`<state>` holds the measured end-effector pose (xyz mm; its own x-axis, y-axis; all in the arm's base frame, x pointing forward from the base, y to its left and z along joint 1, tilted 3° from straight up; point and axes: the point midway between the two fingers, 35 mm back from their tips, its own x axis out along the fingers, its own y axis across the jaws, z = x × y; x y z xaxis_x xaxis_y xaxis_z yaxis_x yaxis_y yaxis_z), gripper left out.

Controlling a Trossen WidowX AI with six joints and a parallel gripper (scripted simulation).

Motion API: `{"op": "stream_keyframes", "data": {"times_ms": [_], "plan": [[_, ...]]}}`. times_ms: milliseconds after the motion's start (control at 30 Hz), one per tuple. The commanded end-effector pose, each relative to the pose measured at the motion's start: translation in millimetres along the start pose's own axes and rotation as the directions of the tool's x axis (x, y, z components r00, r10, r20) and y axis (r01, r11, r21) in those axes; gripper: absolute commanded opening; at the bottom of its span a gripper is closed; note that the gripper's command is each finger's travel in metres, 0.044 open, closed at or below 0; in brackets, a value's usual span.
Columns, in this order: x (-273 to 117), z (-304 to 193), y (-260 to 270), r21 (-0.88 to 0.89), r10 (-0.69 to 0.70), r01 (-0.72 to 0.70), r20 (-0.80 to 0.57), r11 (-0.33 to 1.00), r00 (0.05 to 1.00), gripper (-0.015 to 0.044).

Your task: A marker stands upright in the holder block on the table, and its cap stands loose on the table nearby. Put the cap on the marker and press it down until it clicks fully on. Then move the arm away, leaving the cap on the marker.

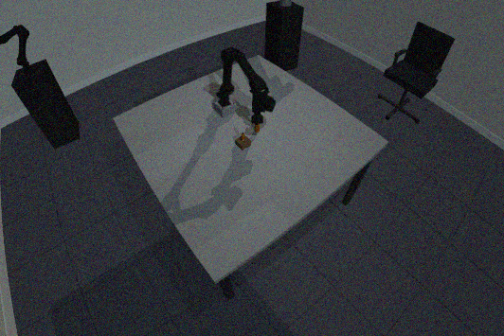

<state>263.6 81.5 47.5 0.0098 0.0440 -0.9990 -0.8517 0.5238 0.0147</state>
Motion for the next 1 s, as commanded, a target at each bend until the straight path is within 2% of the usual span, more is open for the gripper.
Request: {"op": "stream_keyframes", "data": {"times_ms": [0, 967], "plan": [[6, 1, 1, 0.002, 0.002, -0.002, 0.005, 1.000, 1.000, 0.0248], [52, 1, 1, 0.002, 0.002, -0.002, 0.005, 1.000, 1.000, 0.0248]]}}
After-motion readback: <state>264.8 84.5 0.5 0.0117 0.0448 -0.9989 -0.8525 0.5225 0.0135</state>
